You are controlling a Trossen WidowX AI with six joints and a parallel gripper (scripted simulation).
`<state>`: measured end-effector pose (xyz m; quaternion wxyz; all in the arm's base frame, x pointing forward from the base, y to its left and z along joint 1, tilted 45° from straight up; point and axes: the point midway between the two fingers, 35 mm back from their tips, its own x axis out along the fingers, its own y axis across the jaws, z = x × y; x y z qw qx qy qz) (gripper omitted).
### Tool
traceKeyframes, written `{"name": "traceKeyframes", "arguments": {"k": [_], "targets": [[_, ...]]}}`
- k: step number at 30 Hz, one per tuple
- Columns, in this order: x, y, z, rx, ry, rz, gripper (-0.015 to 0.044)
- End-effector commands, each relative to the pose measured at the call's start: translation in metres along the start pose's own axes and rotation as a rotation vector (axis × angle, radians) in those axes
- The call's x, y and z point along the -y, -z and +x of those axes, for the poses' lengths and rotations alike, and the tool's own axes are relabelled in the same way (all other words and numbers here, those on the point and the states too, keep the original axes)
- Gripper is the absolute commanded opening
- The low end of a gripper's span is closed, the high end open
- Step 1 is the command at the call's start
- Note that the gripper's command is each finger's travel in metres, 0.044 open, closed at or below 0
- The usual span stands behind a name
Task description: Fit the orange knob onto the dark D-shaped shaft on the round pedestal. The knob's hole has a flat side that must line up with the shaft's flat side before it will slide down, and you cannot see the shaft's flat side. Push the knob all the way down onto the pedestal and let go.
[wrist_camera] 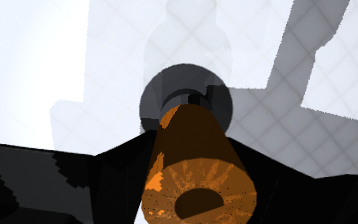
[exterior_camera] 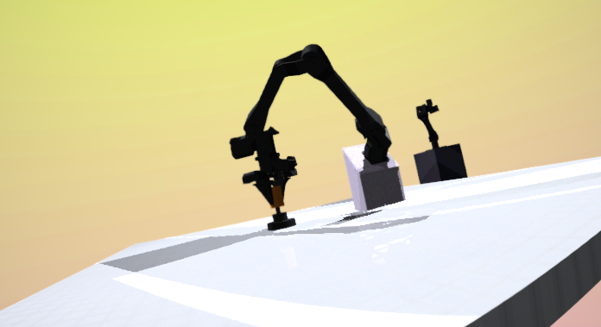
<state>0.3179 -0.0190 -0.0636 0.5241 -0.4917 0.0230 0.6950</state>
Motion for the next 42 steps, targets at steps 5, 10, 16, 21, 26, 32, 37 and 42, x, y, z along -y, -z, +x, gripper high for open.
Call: {"name": "traceKeyframes", "arguments": {"k": [5,10,16,21,26,32,37,42], "targets": [[0.0009,-0.0001,0.0012,-0.001,0.003,-0.003,0.0000],[0.0006,0.0003,-0.0009,-0.001,0.003,-0.003,0.0000],[0.0008,0.0015,-0.0035,-0.002,0.003,-0.029,0.0000],[0.0013,0.0033,-0.0043,-0.002,0.003,-0.202,0.0000],[0.0025,0.0048,-0.0039,-0.002,0.003,-0.212,0.0000],[0.0026,0.0040,-0.0024,-0.002,0.003,-0.212,0.0000],[0.0024,0.0034,-0.0009,-0.002,0.003,-0.212,0.0000],[0.0017,0.0021,-0.0003,-0.002,0.003,-0.212,0.0000]]}}
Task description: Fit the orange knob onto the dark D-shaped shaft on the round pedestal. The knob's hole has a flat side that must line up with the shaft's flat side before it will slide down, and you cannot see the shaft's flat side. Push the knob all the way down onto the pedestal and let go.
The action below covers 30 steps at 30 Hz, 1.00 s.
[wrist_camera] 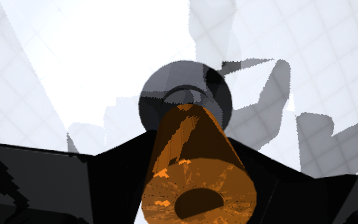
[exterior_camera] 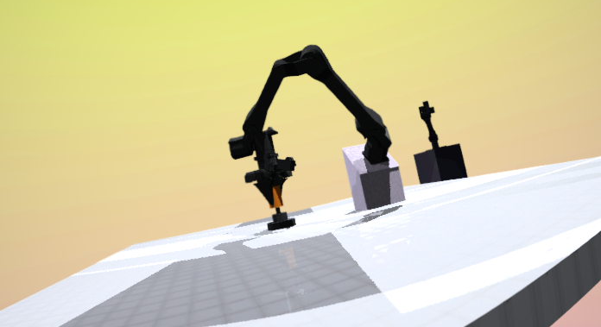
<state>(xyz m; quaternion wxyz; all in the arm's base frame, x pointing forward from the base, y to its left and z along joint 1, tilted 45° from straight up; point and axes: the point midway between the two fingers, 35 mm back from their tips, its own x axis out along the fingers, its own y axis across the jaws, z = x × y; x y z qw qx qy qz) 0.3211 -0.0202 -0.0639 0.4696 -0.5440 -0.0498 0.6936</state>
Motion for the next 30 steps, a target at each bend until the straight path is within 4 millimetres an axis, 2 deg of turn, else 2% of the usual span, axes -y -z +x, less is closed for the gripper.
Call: {"name": "traceKeyframes", "arguments": {"k": [1,24,27,30], "targets": [[-0.0001,-0.0014,0.0000,-0.002,0.003,-0.002,0.0000],[0.0008,-0.0013,-0.0029,-0.002,0.003,-0.002,0.0000],[0.0009,-0.0012,-0.0032,-0.002,0.003,0.051,0.0000],[0.0009,-0.0006,-0.0036,-0.001,0.003,0.179,0.0000]]}}
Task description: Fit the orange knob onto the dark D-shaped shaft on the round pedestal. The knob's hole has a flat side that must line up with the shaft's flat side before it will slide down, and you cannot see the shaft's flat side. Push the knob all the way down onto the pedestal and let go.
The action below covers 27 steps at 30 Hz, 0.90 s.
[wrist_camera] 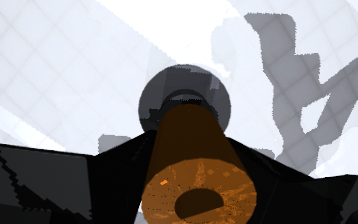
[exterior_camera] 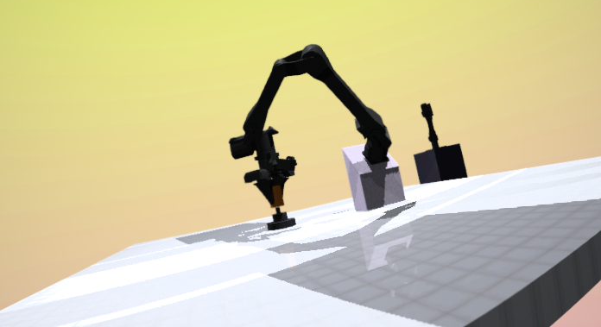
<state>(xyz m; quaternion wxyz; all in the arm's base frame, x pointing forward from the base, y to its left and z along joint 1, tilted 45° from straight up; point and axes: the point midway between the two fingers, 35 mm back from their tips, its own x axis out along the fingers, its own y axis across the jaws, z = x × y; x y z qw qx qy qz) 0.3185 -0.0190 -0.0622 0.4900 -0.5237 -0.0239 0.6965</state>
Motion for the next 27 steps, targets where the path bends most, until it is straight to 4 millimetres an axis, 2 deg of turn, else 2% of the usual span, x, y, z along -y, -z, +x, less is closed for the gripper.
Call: {"name": "traceKeyframes", "arguments": {"k": [1,27], "targets": [[0.0010,0.0029,-0.0032,-0.006,0.004,0.164,0.0000],[-0.0039,0.0007,-0.0012,-0.001,0.009,1.980,0.0000]]}}
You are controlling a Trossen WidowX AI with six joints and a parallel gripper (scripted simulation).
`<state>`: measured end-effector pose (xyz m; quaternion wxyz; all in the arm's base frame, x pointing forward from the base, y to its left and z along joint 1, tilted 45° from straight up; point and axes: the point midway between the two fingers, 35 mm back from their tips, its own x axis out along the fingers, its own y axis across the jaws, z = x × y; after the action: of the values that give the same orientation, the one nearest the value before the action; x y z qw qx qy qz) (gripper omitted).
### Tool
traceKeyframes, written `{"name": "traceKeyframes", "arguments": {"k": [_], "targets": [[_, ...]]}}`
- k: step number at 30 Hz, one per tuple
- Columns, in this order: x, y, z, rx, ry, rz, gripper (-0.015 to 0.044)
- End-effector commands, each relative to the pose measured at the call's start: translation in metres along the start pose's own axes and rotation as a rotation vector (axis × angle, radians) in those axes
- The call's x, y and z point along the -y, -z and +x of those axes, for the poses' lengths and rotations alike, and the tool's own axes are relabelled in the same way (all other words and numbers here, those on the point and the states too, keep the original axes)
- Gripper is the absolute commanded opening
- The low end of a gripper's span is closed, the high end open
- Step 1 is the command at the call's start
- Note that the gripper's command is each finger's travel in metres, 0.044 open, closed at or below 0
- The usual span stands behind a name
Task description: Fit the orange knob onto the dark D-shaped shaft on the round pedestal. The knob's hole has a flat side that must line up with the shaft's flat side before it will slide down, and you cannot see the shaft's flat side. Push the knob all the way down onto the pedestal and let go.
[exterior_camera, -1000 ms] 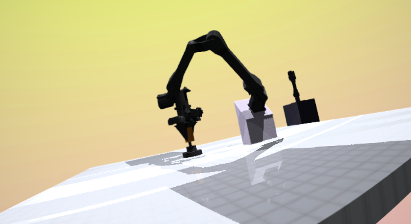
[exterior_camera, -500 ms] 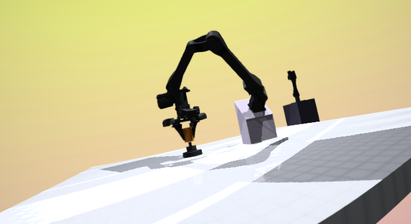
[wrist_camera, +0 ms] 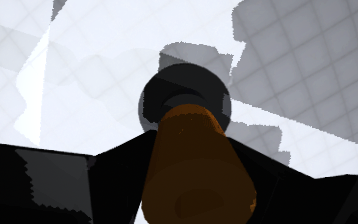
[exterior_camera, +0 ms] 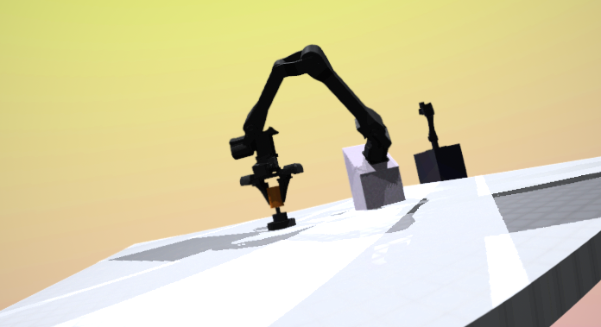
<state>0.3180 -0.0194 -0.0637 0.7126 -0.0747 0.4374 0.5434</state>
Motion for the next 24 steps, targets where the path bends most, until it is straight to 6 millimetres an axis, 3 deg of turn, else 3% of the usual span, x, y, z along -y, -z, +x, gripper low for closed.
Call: {"name": "traceKeyframes", "arguments": {"k": [1,7,24], "targets": [[-0.0003,0.0025,-0.0021,0.005,0.009,0.624,0.0000],[0.0000,0.0018,-0.0037,0.007,0.008,0.995,0.0000],[0.0009,-0.0007,-0.0021,0.007,0.008,1.007,0.0000]]}}
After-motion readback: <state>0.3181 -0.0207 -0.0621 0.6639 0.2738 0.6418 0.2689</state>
